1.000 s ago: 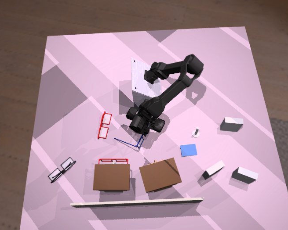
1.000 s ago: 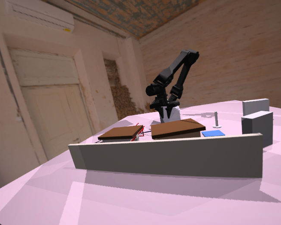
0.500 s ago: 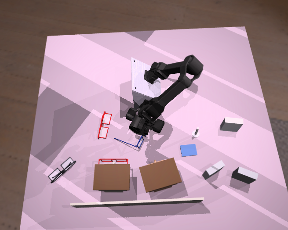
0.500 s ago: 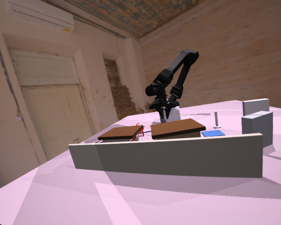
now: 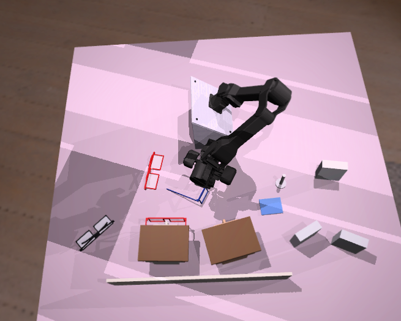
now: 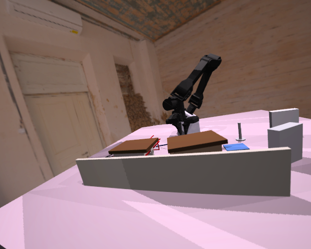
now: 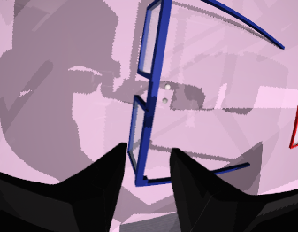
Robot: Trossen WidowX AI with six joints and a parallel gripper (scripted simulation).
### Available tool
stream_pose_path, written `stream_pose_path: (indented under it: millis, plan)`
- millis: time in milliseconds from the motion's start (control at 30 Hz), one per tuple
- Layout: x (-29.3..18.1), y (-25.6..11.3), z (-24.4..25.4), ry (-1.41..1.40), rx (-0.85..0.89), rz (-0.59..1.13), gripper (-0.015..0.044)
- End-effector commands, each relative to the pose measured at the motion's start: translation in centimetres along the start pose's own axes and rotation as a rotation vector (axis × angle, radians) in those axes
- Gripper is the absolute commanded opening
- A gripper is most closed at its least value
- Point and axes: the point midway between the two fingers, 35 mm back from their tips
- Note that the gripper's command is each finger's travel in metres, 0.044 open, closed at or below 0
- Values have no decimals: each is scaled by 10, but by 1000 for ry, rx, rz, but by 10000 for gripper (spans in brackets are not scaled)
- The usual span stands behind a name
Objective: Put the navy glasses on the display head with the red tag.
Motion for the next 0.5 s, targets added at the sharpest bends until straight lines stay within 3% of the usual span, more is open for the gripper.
stream_pose_path:
  millis: [0, 467]
  plan:
    - [-2, 7, -1, 8, 5, 5, 140]
    - [-4, 29, -1, 7, 7, 7, 140]
Point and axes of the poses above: the point midway between the two fingers, 35 mm back from their tips, its own y axis out along the fingers, its own z axis across the jaws, x = y × z, and after that the axes turned 7 degrees about y, right-handed
